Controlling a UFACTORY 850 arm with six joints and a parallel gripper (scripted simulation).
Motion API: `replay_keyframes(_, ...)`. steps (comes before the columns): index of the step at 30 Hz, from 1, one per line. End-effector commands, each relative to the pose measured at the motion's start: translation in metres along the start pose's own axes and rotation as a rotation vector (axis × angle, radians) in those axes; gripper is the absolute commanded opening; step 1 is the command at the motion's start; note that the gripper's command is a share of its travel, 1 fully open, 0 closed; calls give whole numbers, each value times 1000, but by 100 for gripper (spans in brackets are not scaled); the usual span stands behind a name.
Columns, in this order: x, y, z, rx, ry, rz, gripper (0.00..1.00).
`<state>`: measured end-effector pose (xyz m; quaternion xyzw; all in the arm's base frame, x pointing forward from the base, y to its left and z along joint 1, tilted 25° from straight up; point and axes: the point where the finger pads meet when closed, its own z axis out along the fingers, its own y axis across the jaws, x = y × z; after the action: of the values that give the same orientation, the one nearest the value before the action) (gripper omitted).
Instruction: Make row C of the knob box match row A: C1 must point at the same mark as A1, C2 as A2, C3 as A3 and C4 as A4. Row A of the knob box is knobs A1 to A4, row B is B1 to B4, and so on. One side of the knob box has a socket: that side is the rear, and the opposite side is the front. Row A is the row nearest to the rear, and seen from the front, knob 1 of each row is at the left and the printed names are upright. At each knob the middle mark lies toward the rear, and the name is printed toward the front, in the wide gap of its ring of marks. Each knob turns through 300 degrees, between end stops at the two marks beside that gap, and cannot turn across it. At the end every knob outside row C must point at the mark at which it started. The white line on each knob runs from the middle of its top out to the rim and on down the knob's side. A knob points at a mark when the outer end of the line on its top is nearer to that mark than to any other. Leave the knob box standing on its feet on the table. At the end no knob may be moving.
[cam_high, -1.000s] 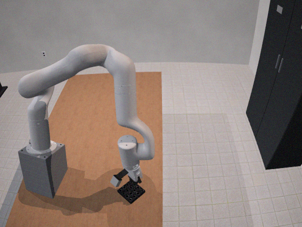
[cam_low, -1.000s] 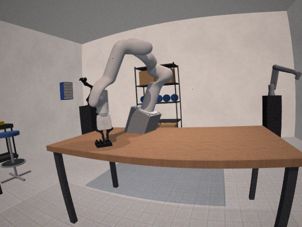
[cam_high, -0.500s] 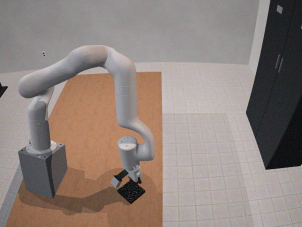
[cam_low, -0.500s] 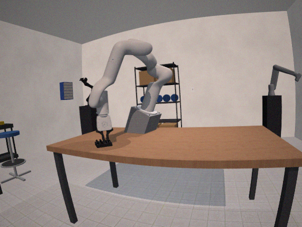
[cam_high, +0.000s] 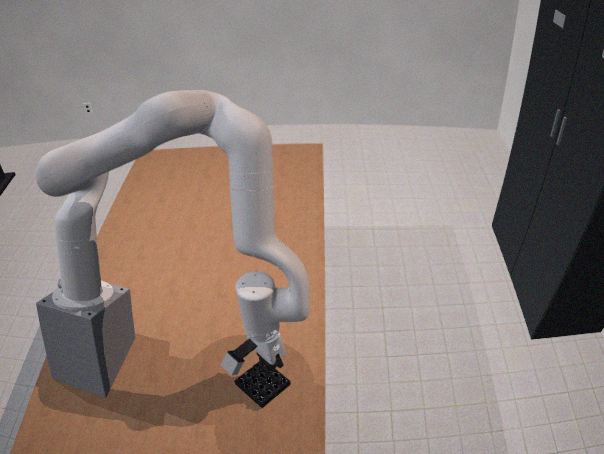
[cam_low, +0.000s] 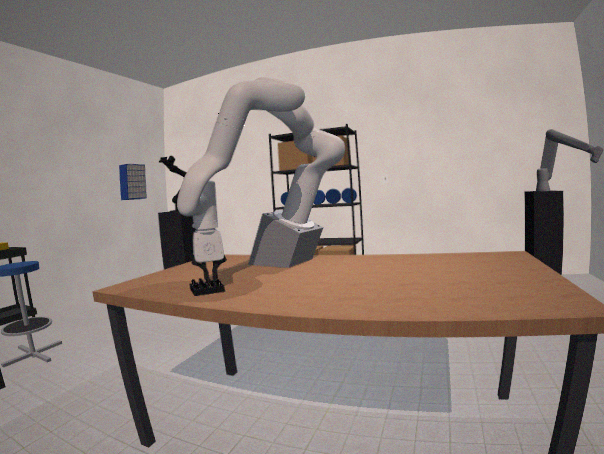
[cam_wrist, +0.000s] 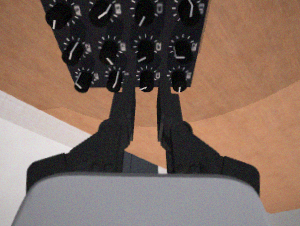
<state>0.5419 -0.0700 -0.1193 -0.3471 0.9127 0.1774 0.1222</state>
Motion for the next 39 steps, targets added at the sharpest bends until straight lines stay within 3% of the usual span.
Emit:
replay_keyframes(1,-1,-1,-1,2,-1,0,19)
replay_keyframes(39,-1,-1,7,2,-1,0,19)
